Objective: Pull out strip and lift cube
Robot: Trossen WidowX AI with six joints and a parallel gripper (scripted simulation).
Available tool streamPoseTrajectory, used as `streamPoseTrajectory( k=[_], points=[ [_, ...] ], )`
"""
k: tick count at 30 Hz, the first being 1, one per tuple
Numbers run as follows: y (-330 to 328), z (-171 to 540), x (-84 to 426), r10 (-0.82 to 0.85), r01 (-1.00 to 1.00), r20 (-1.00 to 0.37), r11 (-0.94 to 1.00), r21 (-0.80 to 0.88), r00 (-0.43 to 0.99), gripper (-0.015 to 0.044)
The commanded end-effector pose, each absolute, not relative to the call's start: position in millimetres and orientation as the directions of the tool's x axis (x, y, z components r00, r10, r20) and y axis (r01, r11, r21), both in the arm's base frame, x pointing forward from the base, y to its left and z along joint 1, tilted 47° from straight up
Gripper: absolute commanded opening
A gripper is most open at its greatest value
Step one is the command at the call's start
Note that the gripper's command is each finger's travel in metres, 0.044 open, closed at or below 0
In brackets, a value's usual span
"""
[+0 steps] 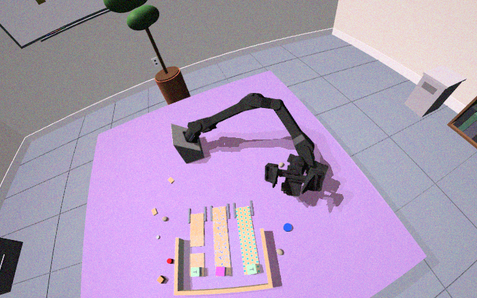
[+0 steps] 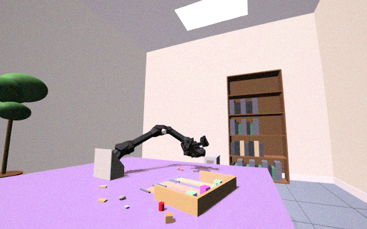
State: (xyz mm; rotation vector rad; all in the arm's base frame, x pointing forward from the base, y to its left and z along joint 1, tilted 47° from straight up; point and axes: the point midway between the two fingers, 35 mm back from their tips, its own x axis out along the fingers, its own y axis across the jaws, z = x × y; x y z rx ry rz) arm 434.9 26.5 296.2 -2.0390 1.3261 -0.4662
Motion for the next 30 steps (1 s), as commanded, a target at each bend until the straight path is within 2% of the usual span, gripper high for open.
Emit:
streamPoseTrajectory(
  k=[1, 3, 10, 13, 17, 23, 30],
  points=[
    [24, 294, 435, -0.904, -0.670, -0.063, -0.265, -0.693, 0.424, 0.0400],
    [7, 277, 438, -0.898, -0.655, -0.142, -0.188, -0.731, 0.416, 0.0400],
    [-68, 195, 438, -0.767, -0.512, -0.511, 0.281, -0.812, 0.389, 0.0400],
    [-99, 156, 429, -0.630, -0.380, -0.665, 0.547, -0.746, 0.400, 0.0400],
    [-129, 114, 409, -0.400, -0.165, -0.791, 0.838, -0.520, 0.462, 0.0400],
    [-150, 86, 374, -0.092, 0.081, -0.783, 0.995, -0.053, 0.615, 0.0400],
    [-152, 85, 327, 0.154, 0.161, -0.594, 0.882, 0.442, 0.789, 0.0400]
  ],
)
